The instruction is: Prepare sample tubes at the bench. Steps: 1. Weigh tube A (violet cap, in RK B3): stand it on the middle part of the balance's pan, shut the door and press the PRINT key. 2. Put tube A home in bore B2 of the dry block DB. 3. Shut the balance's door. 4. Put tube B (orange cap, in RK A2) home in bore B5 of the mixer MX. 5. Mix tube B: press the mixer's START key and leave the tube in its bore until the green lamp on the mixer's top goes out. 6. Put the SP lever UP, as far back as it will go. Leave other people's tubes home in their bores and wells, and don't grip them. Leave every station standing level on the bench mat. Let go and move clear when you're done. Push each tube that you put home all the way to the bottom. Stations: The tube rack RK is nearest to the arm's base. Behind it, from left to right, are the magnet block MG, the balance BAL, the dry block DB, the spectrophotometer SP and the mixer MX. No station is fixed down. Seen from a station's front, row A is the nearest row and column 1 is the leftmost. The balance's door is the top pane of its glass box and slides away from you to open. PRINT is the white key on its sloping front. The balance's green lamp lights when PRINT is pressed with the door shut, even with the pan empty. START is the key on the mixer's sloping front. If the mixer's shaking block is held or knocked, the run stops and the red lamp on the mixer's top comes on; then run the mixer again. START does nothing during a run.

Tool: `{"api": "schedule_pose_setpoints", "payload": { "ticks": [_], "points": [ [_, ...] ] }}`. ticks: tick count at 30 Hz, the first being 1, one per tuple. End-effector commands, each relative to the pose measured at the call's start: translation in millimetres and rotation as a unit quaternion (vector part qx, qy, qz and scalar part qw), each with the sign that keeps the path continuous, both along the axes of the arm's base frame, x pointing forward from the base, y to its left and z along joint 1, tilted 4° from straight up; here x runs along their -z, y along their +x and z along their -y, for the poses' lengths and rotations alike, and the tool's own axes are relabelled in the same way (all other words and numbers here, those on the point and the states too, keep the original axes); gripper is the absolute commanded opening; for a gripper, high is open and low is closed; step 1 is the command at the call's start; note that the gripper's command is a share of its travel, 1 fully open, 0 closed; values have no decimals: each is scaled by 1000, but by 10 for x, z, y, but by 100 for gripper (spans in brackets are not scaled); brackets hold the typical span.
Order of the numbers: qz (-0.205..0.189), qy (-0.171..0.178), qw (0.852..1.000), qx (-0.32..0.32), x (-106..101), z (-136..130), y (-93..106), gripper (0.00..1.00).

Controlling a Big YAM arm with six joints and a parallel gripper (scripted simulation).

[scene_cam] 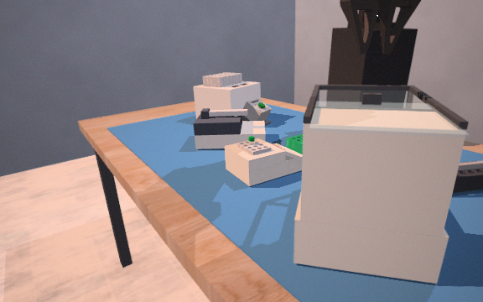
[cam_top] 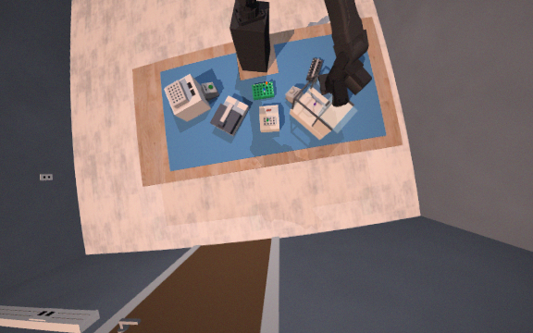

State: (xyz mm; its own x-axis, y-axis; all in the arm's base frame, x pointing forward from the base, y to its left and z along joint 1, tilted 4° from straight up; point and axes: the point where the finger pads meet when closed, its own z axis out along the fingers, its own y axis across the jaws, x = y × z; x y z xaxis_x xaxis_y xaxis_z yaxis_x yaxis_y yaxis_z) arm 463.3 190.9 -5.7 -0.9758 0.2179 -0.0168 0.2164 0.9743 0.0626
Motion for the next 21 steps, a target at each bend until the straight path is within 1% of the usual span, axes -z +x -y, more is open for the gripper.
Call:
{"api": "schedule_pose_setpoints", "payload": {
  "ticks": [1,3,5,6,8,9,12,14,15,18,20,21],
  "points": [
    [25,5,997,-79,-100,79,22,36],
    [25,5,997,-79,-100,79,22,36],
    [25,3,993,-112,-83,81,18,36],
    [20,1,991,-129,-17,88,1,36],
    [20,-1,987,-162,3,90,-5,36],
    [31,0,984,-178,-85,110,-37,36],
    [34,-3,973,-227,-85,110,-37,36],
    [25,-5,966,-257,20,121,-66,36],
    [37,-5,961,-273,-71,142,-96,36],
    [39,-8,946,-321,-71,141,-97,36],
    [39,-8,946,-321,-71,141,-97,36],
    [31,-8,941,-337,14,150,-120,36]
  ]
}}
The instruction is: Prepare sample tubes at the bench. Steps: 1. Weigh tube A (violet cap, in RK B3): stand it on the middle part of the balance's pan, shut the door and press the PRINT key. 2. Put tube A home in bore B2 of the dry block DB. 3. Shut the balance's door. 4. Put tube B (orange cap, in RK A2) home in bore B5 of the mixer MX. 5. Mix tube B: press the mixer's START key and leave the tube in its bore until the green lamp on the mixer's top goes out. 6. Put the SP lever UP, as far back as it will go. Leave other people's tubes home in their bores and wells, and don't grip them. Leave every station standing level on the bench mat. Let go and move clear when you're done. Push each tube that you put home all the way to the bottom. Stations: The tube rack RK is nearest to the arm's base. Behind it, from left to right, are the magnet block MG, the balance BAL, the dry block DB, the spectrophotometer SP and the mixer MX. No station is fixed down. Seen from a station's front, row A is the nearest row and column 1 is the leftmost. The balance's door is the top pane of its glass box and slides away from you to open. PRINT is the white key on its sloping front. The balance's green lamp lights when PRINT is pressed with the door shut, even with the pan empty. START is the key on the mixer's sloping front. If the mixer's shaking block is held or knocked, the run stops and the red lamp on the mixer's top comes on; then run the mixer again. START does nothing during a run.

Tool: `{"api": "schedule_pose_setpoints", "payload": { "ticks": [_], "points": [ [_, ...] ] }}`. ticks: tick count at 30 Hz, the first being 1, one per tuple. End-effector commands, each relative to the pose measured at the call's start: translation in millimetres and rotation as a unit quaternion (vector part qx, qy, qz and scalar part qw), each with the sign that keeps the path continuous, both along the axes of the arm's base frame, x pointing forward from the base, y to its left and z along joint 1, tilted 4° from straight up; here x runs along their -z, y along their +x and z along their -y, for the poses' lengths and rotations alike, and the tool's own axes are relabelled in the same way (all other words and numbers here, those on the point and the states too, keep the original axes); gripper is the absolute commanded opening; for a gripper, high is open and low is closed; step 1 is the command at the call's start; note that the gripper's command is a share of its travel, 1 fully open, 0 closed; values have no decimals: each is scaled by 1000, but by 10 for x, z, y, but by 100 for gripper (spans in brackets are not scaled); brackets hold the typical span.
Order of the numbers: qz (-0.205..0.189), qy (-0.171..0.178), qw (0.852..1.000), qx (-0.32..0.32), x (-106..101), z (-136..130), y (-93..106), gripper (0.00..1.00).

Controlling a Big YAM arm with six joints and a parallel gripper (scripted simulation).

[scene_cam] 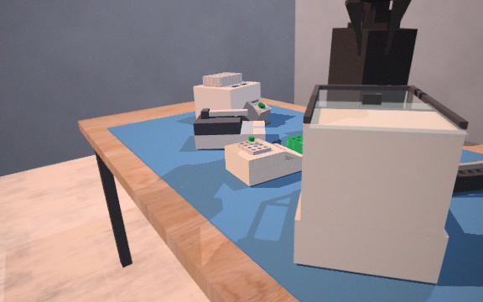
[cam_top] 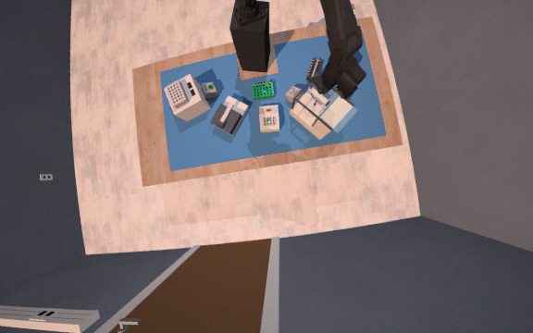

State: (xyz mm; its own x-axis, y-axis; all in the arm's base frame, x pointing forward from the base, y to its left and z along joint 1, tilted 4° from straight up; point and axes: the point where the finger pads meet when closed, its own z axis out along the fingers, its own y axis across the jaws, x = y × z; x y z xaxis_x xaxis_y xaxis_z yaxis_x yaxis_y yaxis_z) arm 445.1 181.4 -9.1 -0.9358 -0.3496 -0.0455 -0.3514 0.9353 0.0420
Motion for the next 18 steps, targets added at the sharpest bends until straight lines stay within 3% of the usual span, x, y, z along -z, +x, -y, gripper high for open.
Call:
{"api": "schedule_pose_setpoints", "payload": {
  "ticks": [1,18],
  "points": [
    [14,4,998,-64,-12,56,60,36],
    [14,3,998,-65,-12,44,55,36]
  ]
}}
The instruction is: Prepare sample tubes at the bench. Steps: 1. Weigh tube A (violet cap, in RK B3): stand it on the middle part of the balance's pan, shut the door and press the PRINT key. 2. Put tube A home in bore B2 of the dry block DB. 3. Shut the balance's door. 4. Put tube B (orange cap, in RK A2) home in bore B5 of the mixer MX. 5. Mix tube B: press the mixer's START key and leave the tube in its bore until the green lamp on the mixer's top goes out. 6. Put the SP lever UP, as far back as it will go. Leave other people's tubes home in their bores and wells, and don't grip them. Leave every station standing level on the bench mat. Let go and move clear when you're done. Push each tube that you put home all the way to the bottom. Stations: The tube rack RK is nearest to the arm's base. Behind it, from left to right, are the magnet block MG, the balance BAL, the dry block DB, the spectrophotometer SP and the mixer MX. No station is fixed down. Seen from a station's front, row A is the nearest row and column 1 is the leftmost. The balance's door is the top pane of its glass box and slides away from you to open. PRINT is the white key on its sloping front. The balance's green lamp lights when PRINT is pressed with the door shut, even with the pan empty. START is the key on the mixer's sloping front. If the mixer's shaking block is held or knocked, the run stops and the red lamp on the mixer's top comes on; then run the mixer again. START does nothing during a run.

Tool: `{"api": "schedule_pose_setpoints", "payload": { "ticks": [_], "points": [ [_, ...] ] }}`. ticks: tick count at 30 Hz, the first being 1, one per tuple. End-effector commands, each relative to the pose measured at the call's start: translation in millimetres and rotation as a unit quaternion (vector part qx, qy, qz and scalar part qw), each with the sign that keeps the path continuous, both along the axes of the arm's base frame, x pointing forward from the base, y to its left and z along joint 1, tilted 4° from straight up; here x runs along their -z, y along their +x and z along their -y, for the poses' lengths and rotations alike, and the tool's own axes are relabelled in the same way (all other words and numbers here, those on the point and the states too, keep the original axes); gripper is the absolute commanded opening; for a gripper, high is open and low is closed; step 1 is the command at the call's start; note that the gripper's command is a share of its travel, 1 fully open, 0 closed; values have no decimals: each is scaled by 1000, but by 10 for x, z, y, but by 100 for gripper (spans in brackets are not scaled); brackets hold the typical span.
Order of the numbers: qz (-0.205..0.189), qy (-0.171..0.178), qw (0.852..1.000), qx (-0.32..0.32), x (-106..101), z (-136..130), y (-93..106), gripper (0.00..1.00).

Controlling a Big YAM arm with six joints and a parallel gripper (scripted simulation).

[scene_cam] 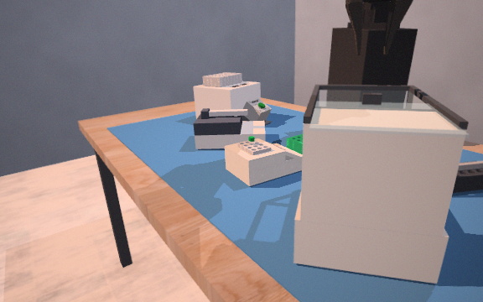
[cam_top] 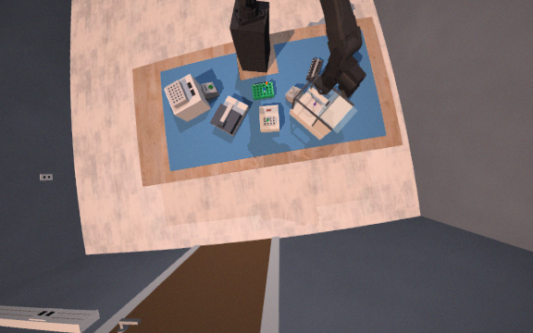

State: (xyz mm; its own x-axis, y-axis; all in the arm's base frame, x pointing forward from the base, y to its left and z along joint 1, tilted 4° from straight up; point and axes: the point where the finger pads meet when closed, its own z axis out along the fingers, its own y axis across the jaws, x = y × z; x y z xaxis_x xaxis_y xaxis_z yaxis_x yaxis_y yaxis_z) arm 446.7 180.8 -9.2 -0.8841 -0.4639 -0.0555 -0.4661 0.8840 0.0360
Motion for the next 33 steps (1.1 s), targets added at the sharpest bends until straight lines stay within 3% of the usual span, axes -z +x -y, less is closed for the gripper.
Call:
{"api": "schedule_pose_setpoints", "payload": {
  "ticks": [1,23,24,33],
  "points": [
    [8,5,1000,-2,-12,38,40,36],
    [8,5,1000,-2,-12,38,40,36],
    [-1,1,1000,-2,99,47,11,36],
    [-1,1,1000,-2,216,22,5,36]
  ]
}}
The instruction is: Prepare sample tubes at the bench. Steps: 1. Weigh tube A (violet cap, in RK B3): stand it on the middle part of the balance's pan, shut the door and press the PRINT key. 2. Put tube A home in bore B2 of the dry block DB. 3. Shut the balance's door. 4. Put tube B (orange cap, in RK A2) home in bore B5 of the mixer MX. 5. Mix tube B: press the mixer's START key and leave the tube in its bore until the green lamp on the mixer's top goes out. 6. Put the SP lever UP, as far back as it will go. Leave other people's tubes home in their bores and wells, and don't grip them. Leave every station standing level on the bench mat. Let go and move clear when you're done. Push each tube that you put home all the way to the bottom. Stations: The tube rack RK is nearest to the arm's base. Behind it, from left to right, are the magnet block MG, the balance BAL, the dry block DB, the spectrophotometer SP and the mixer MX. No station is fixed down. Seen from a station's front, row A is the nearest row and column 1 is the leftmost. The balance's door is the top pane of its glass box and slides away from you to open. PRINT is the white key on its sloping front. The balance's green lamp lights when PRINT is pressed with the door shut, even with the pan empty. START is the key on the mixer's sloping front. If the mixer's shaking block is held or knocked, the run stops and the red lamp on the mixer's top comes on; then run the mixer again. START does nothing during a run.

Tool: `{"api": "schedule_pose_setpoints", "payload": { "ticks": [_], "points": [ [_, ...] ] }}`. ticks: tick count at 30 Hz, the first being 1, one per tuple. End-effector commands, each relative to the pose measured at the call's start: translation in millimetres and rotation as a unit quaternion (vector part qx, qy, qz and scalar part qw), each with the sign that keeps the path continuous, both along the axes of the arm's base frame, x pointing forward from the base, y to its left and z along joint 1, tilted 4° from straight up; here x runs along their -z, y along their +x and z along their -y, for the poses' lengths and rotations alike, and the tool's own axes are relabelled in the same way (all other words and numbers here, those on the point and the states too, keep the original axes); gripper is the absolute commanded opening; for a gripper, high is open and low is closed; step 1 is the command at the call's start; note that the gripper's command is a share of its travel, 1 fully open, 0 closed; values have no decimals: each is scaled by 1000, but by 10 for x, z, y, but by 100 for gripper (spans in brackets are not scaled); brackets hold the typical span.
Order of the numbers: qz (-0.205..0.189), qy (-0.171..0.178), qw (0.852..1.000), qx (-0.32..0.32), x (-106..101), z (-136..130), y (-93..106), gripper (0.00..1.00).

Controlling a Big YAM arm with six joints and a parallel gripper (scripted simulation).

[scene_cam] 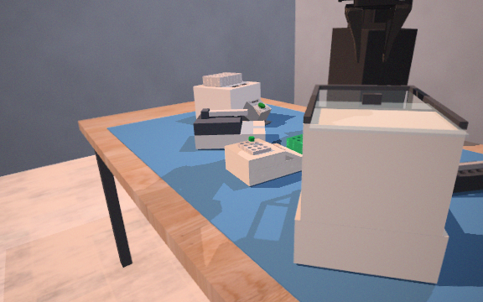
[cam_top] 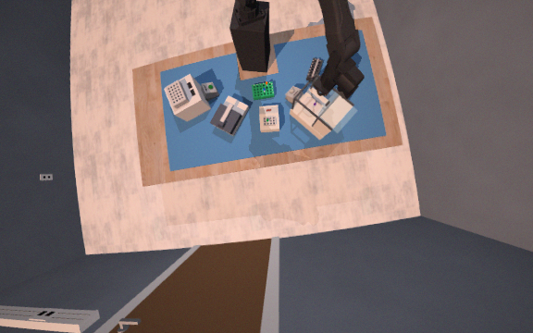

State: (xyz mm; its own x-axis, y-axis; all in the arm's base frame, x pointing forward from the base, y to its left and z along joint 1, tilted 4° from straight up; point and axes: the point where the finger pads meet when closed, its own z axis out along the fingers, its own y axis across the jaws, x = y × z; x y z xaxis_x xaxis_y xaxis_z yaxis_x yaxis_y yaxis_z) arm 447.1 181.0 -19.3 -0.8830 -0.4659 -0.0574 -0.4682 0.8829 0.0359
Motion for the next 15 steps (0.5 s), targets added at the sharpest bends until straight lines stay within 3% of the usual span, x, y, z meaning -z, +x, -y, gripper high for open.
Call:
{"api": "schedule_pose_setpoints", "payload": {
  "ticks": [1,15],
  "points": [
    [-2,1,1000,-1,132,21,0,36],
    [-3,1,1000,-1,349,-25,-12,36]
  ]
}}
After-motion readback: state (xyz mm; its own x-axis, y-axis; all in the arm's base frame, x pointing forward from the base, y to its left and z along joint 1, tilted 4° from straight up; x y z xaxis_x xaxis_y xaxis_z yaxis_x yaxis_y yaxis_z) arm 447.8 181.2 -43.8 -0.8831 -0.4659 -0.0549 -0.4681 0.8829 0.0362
